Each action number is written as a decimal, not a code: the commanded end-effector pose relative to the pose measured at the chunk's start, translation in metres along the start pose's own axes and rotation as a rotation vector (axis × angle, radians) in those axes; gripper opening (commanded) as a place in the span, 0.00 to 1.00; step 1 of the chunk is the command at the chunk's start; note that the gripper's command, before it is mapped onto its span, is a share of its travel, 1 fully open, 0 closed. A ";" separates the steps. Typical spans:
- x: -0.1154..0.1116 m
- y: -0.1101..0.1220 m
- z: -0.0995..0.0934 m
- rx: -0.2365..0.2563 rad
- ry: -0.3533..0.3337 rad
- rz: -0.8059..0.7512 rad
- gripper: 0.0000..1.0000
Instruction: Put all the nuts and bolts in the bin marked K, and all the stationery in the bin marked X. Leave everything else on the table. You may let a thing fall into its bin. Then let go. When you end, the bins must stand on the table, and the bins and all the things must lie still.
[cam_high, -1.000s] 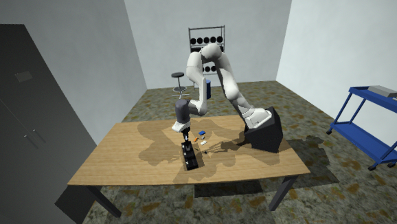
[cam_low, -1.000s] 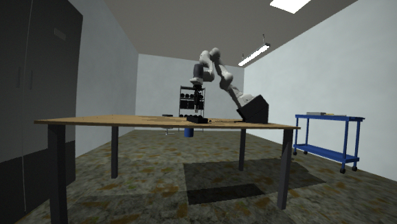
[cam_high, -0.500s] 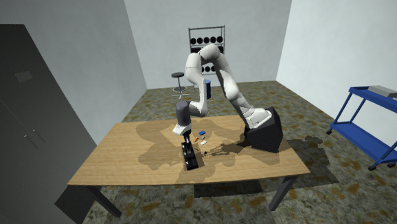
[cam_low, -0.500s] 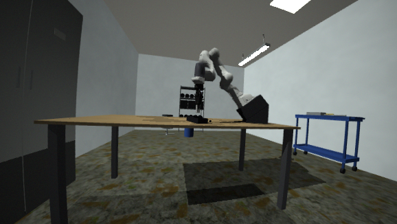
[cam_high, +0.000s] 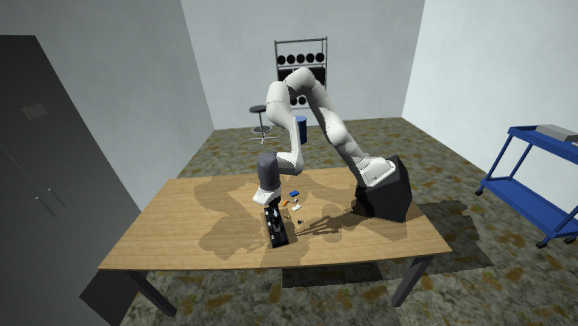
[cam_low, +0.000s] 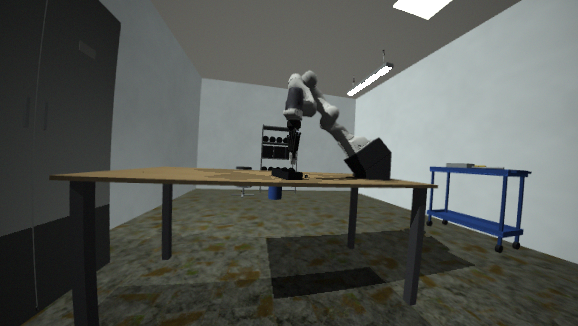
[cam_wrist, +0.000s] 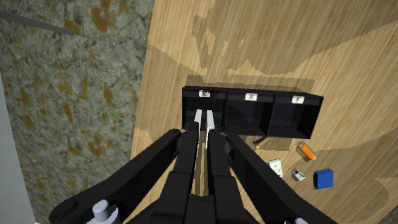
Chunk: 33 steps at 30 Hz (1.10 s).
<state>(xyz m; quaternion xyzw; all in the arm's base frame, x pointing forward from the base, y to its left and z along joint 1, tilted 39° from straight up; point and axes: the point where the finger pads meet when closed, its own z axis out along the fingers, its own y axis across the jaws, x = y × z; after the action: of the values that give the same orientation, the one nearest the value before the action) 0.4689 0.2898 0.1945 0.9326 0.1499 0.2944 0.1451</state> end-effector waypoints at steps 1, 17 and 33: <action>0.000 0.004 0.001 -0.020 0.001 0.059 0.05; 0.000 0.004 0.020 -0.020 0.001 0.059 0.05; 0.000 0.005 0.057 -0.020 0.001 0.059 0.05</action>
<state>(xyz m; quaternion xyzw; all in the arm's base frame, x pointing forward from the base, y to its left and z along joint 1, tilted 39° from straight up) 0.4978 0.2779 0.1546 0.9342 0.1388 0.2931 0.1488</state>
